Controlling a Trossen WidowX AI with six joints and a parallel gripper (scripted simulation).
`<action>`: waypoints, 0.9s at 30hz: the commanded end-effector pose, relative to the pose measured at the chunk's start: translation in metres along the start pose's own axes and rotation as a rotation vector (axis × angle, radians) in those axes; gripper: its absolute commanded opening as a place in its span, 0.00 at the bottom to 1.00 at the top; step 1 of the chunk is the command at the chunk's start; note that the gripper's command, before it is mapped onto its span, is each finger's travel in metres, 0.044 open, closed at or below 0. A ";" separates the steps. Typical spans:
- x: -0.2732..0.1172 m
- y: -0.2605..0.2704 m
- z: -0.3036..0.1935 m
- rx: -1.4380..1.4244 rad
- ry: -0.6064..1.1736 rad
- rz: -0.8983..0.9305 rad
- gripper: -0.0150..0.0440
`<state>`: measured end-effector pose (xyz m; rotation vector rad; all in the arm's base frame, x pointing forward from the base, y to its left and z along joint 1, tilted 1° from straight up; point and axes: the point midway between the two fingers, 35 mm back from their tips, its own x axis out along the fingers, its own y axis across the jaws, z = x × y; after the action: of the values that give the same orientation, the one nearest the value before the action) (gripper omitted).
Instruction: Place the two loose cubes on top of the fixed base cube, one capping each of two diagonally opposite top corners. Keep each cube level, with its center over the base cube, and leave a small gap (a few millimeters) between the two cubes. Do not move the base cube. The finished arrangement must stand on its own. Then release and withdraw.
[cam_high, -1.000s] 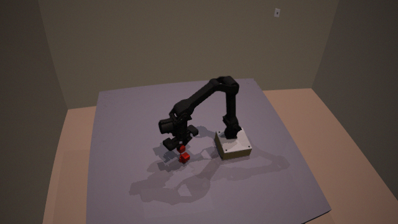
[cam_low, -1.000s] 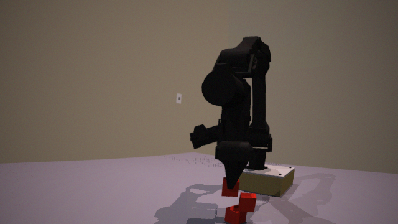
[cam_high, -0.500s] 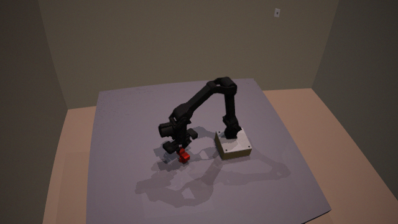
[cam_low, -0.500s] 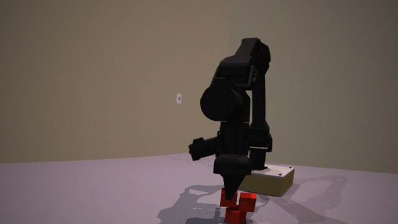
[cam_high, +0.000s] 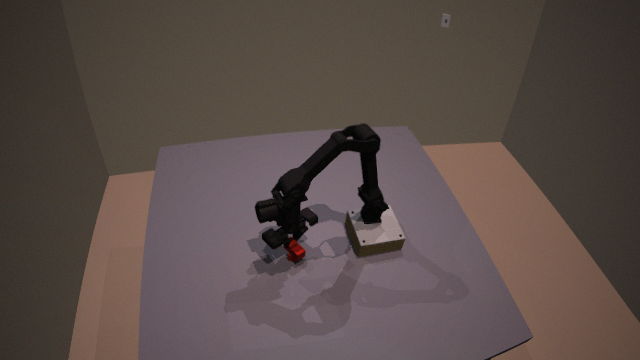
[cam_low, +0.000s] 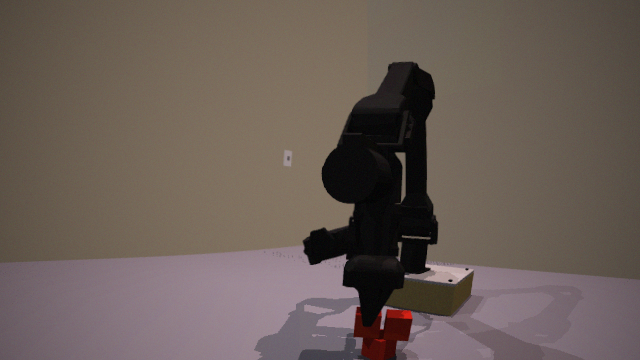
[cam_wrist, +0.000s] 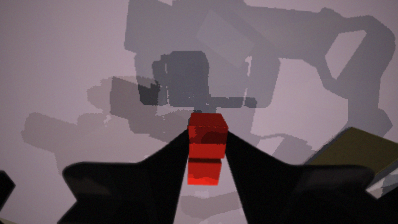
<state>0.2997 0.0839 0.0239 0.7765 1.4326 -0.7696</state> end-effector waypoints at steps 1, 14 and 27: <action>0.001 0.000 0.000 -0.001 0.001 0.003 0.43; 0.001 0.000 0.000 -0.001 0.001 0.003 0.60; -0.018 0.000 0.000 0.000 0.000 0.000 0.60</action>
<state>0.2993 0.0838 0.0356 0.7760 1.4334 -0.7704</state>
